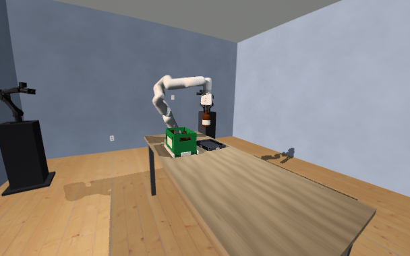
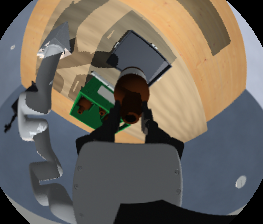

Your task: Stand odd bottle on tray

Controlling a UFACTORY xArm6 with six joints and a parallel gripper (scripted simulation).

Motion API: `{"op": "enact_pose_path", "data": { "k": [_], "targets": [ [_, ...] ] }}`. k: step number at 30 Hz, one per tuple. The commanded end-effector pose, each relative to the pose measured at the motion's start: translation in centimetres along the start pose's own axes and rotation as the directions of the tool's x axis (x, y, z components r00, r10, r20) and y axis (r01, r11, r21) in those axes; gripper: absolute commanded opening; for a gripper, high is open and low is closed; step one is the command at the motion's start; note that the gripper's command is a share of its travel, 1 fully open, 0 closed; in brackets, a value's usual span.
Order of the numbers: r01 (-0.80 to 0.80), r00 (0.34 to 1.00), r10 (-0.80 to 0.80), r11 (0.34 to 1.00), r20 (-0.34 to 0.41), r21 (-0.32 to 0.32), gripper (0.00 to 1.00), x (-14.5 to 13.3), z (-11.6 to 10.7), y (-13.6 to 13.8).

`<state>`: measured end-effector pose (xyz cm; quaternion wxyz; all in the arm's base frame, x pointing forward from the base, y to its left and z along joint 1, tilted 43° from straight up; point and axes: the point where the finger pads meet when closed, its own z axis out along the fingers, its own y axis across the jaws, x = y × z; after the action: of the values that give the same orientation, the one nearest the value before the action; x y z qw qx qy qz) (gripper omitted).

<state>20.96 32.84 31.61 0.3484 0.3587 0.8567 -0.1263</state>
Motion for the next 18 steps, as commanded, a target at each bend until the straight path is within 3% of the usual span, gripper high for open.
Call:
{"op": "enact_pose_path", "data": {
  "k": [1, 18],
  "targets": [
    [-0.001, 1.0, 0.001, 1.0, -0.002, -0.003, 0.0, 0.2, -0.1, 0.5],
    [-0.001, 1.0, 0.001, 1.0, -0.002, -0.003, 0.0, 1.2, -0.1, 2.1]
  ]
}}
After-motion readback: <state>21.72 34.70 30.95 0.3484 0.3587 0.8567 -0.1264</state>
